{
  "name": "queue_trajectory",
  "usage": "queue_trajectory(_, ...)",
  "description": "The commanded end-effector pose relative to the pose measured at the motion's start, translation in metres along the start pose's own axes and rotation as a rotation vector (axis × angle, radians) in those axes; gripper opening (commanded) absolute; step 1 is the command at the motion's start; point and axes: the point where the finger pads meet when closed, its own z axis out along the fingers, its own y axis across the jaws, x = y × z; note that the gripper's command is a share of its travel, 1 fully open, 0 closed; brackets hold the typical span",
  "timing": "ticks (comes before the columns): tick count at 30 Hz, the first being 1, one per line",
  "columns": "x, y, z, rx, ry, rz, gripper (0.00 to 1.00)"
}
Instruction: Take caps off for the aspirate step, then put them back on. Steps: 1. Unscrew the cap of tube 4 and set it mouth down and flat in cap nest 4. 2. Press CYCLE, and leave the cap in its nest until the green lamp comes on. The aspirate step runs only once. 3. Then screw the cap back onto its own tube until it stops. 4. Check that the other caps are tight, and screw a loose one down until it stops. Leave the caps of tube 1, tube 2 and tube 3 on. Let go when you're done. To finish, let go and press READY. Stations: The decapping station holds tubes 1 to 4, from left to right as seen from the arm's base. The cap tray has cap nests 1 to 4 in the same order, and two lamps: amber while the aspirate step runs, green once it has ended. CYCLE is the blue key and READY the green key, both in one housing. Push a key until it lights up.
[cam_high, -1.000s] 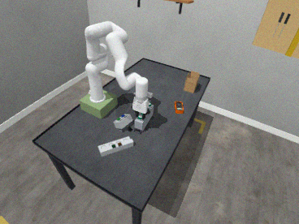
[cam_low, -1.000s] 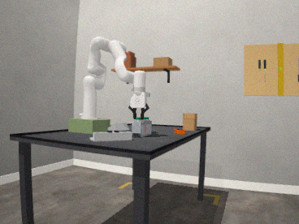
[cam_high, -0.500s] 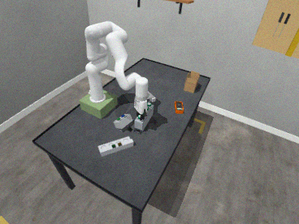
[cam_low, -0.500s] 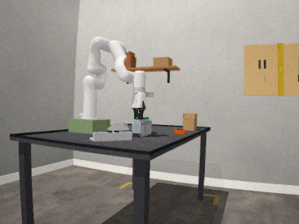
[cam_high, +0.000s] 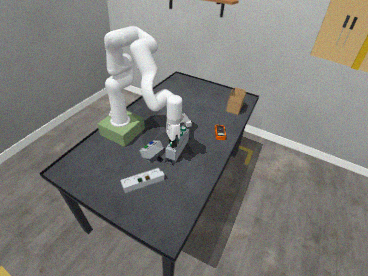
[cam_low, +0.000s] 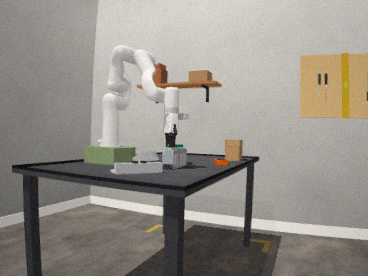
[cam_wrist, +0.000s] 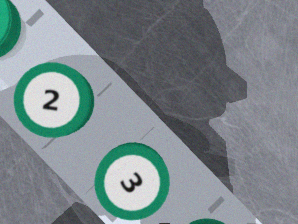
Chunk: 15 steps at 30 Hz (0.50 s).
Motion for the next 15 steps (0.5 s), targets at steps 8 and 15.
queue_trajectory(8, 0.0009, 0.0013, -0.0014, 0.000, 0.007, -0.098, 0.00)
queue_trajectory(15, 0.0009, 0.0013, -0.0016, -0.002, 0.007, -0.429, 0.00)
